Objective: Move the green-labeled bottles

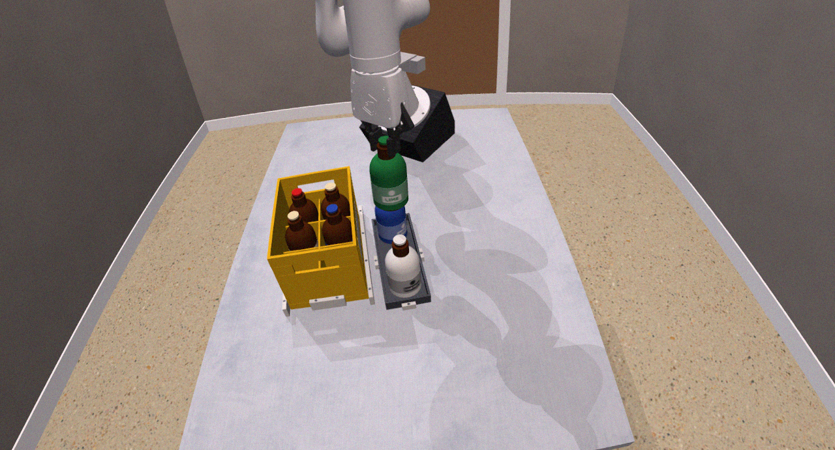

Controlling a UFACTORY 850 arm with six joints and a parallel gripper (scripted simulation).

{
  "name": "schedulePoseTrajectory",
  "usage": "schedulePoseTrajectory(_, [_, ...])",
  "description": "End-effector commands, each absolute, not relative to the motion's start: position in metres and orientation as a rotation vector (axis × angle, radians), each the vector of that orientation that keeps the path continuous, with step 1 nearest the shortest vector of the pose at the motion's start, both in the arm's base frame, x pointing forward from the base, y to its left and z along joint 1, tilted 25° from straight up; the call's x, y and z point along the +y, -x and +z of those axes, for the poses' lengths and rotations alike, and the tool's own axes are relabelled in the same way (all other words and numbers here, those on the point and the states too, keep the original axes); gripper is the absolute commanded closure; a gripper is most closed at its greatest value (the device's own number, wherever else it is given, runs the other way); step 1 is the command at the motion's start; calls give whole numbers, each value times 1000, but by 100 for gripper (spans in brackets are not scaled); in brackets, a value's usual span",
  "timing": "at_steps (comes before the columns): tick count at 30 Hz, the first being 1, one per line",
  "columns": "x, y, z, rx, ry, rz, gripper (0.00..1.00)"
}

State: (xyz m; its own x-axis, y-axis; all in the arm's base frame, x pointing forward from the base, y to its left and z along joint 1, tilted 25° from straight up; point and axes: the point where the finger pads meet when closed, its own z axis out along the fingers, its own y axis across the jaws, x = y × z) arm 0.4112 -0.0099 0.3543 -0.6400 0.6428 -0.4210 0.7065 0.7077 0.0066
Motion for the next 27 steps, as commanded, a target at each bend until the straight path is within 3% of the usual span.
schedulePoseTrajectory(1, [-10, -412, 355, 2520, -1045, -221, 100])
schedulePoseTrajectory(27, [-13, -412, 356, 2520, -1045, -221, 100])
